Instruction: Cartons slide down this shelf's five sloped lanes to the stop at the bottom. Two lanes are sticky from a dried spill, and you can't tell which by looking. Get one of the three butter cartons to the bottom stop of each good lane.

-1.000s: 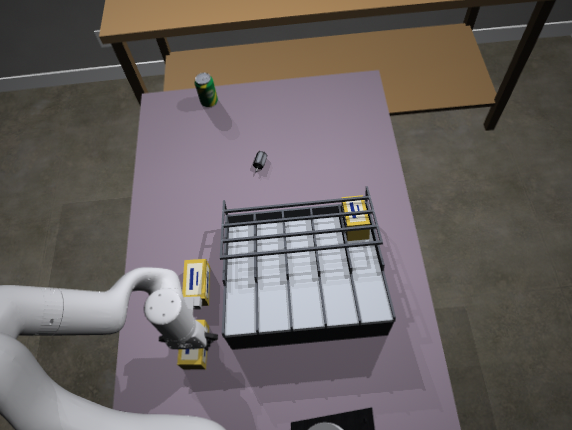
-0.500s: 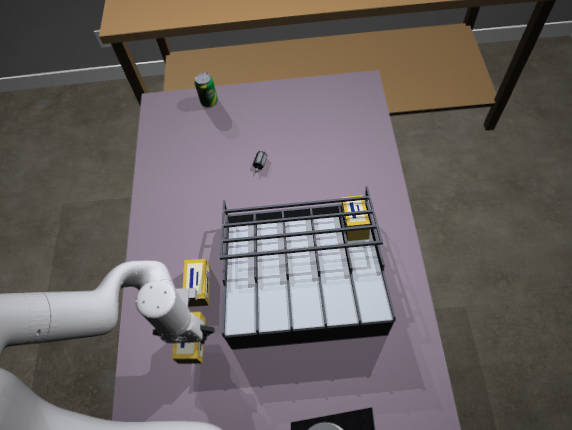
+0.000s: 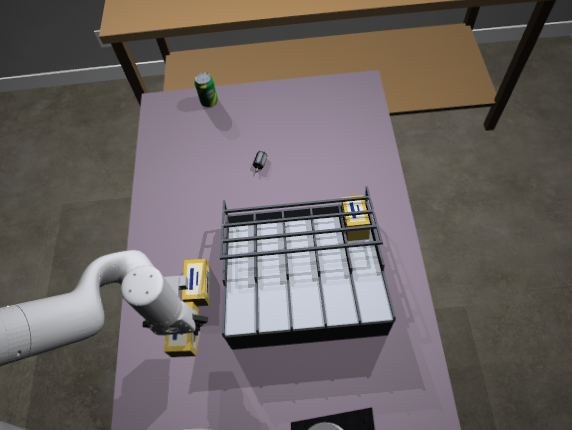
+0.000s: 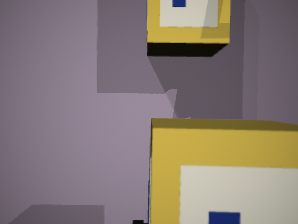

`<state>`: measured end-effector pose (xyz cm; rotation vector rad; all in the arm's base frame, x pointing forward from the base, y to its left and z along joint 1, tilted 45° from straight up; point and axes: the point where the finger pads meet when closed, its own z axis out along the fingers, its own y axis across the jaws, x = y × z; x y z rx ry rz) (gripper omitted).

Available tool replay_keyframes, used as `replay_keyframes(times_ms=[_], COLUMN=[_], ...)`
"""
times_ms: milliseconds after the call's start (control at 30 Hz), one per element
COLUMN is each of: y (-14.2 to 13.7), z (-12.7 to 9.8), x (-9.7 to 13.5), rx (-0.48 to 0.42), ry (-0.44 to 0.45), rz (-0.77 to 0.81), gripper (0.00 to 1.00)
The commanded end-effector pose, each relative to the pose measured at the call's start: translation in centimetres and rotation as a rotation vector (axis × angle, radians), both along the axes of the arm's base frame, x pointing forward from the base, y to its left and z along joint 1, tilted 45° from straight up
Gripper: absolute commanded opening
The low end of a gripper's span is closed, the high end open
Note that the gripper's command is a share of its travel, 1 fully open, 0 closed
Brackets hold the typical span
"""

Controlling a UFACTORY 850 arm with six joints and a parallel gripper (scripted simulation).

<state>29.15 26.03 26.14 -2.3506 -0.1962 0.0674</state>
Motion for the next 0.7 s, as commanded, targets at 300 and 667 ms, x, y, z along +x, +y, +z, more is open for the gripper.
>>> replay_keyframes(times_ms=[300,667], y=[-8.6,-17.6], z=[8.9,-2.5], x=[1.2,6.4], rx=[-0.001,-0.006], ry=[-0.010,-0.020], rz=[0.017,0.007], gripper=[0.00,0.00])
